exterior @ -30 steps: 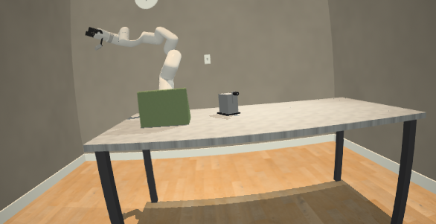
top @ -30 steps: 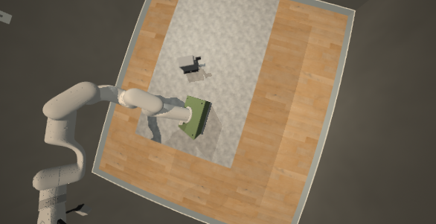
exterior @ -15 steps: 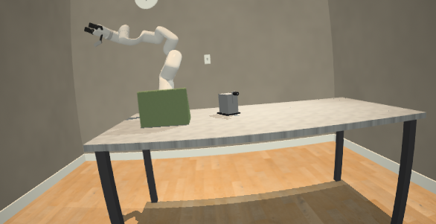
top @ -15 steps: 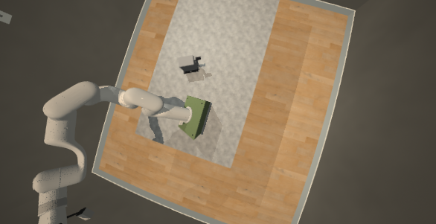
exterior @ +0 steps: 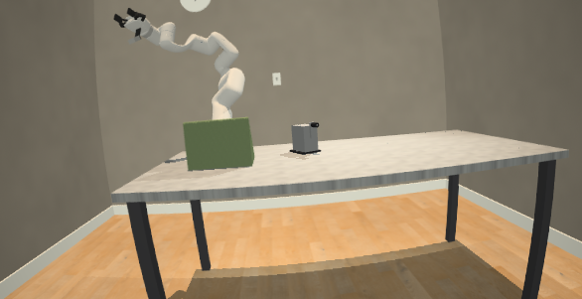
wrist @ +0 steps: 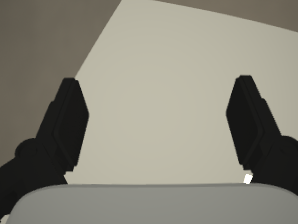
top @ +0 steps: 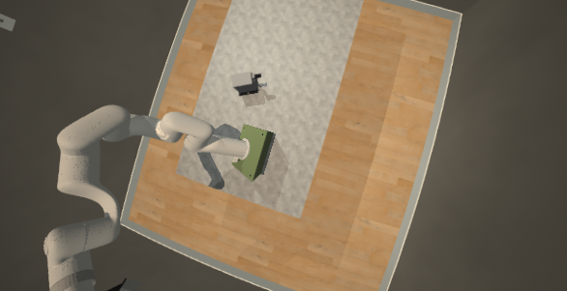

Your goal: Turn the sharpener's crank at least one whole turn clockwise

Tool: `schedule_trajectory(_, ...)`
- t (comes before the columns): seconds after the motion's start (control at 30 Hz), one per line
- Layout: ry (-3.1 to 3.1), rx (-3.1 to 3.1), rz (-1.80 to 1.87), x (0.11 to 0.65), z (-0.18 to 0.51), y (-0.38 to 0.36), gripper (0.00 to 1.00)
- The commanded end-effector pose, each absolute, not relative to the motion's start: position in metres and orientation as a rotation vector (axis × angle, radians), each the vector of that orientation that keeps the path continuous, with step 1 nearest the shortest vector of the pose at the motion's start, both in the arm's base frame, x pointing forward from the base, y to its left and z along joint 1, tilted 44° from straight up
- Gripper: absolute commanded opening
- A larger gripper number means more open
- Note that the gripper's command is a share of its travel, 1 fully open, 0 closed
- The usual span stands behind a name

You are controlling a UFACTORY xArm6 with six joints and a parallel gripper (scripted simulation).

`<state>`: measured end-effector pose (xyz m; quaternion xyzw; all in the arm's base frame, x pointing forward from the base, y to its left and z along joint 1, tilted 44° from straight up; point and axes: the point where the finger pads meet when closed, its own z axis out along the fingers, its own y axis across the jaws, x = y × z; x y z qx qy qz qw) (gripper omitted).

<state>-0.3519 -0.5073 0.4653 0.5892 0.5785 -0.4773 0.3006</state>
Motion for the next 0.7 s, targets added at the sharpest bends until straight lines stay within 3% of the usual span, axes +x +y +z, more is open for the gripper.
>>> schedule_trajectory(0.0, 1.550, 1.532, -1.163, -0.316, 0.454, -0.534, 1.00)
schedule_trajectory(0.2, 1.582, 1.486, -0.976, -0.248, 0.431, -0.570, 1.00)
schedule_trajectory(0.27, 1.582, 1.486, -0.976, -0.248, 0.431, -0.570, 1.00)
schedule_trajectory(0.3, 1.597, 1.467, -0.887, -0.214, 0.420, -0.583, 1.00)
schedule_trajectory(0.67, 1.661, 1.413, -0.572, -0.090, 0.380, -0.611, 1.00)
